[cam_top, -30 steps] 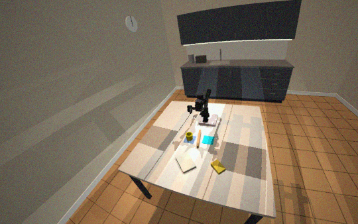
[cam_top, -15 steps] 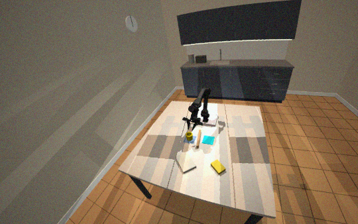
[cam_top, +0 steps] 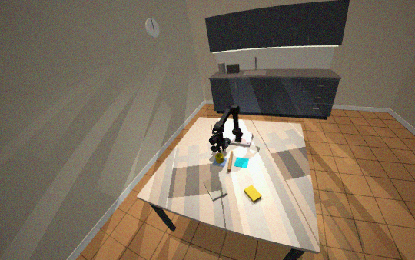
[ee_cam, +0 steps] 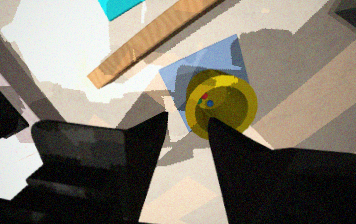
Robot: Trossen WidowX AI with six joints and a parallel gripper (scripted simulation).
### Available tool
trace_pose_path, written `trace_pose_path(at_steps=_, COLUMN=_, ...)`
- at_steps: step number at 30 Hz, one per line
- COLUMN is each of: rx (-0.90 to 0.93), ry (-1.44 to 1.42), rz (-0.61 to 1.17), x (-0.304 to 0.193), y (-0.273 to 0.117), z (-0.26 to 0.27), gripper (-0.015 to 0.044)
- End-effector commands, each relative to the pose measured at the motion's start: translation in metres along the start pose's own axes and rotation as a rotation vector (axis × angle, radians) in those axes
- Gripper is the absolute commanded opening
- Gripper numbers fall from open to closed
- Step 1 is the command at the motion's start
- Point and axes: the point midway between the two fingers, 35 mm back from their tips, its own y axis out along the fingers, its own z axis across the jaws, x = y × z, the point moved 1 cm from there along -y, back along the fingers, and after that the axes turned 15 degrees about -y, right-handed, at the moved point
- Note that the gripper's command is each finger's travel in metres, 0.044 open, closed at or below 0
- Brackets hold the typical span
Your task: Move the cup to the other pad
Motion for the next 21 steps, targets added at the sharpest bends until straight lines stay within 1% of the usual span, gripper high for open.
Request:
trace_pose_path(at_steps=1, rx=0.005, ry=-0.018, rz=-0.005, x=0.0, y=-0.003, z=-0.001, gripper=0.0167)
trace_pose_path(at_steps=21, rx=0.005, ry=-0.018, rz=-0.005, x=0.0, y=0.028, z=-0.004, gripper=0.0167)
